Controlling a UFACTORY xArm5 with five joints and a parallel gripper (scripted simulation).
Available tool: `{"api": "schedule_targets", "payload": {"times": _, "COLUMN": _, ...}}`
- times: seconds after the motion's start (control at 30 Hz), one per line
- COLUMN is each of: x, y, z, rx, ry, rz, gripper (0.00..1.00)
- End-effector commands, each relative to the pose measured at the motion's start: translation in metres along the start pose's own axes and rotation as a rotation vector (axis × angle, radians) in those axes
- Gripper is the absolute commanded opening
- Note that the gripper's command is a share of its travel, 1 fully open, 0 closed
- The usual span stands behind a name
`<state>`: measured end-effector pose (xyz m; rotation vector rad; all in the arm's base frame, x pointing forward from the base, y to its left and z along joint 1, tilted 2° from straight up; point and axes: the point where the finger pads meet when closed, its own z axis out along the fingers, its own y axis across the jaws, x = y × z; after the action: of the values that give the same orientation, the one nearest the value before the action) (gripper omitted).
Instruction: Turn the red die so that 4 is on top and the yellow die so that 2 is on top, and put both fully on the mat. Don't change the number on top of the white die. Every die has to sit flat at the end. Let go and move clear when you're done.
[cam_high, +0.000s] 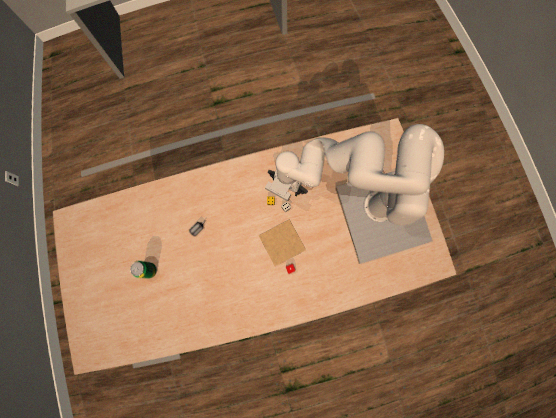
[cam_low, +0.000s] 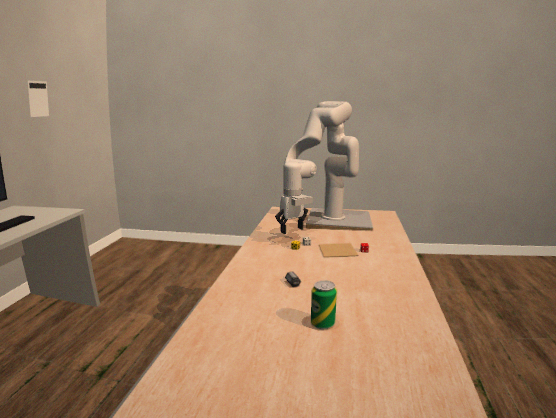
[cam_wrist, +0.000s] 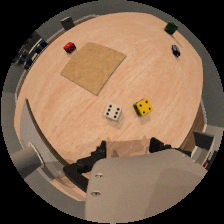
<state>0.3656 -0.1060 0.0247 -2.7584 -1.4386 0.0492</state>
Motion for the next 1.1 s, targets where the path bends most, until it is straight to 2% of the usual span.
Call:
{"api": "schedule_targets", "payload": {"times": 0.0, "x": 0.0004, "y": 0.0011, "z": -0.0011, "rx": -0.003, "ry": 0.001, "rz": 0.0, "gripper": 1.0}}
{"api": "schedule_targets", "payload": {"times": 1.07, "x": 0.0051, "y": -0.002, "z": -0.0012, "rx": -0.003, "ry": 0.001, "rz": 0.0, "gripper": 1.0}}
